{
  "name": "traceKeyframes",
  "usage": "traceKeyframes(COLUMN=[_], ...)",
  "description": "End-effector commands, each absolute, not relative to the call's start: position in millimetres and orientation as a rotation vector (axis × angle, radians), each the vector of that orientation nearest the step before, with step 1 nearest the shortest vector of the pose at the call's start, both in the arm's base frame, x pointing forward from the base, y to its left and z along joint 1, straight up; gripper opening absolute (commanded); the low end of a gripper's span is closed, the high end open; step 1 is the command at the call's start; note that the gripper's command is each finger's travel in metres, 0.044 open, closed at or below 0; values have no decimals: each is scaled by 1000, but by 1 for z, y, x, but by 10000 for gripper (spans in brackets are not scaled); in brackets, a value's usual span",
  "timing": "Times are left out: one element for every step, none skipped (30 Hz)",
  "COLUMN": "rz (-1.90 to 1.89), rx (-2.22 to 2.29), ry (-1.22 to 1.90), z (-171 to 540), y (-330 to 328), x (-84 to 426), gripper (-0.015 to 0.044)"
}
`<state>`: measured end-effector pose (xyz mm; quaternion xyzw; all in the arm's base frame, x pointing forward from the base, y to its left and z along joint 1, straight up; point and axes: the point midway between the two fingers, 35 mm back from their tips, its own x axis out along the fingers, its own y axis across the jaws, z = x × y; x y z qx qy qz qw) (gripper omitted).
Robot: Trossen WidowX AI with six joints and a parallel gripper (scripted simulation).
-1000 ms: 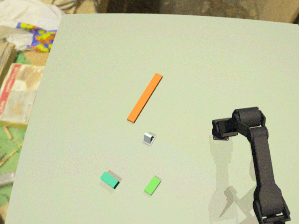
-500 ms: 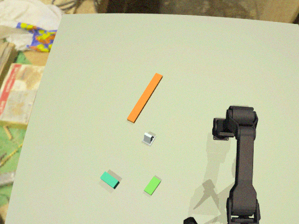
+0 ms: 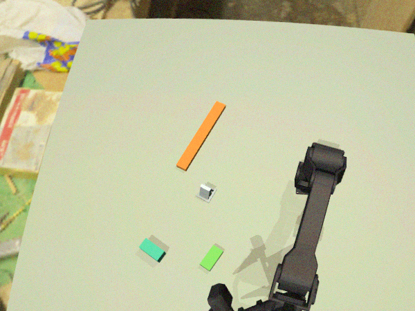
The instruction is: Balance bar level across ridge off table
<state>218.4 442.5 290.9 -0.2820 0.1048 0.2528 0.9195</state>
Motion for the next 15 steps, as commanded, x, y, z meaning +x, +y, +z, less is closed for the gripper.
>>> traceKeyframes(rz=[497, 491, 485, 480, 474, 468, 463, 458, 452, 447, 442, 436, 431, 426, 421], rx=[-640, -655, -670, -684, -699, -714, -728, -742, -756, -770, -783, -795, -807, -819, -831], ry=[240, 247, 254, 261, 269, 276, 284, 292, 300, 309, 317, 326, 335, 344, 354], z=[284, 283, 281, 279, 278, 276, 274, 273, 271, 269, 268, 266, 265, 263, 262], y=[430, 426, 423, 419, 415, 411, 408, 404, 399, 395, 391, 386, 382, 377, 373], x=[240, 246, 252, 257, 263, 268, 274, 279, 284, 290, 295, 300, 305, 310, 315], gripper=[315, 315, 315, 315, 315, 315, 315, 315, 315, 315, 315, 315, 315, 315, 315])
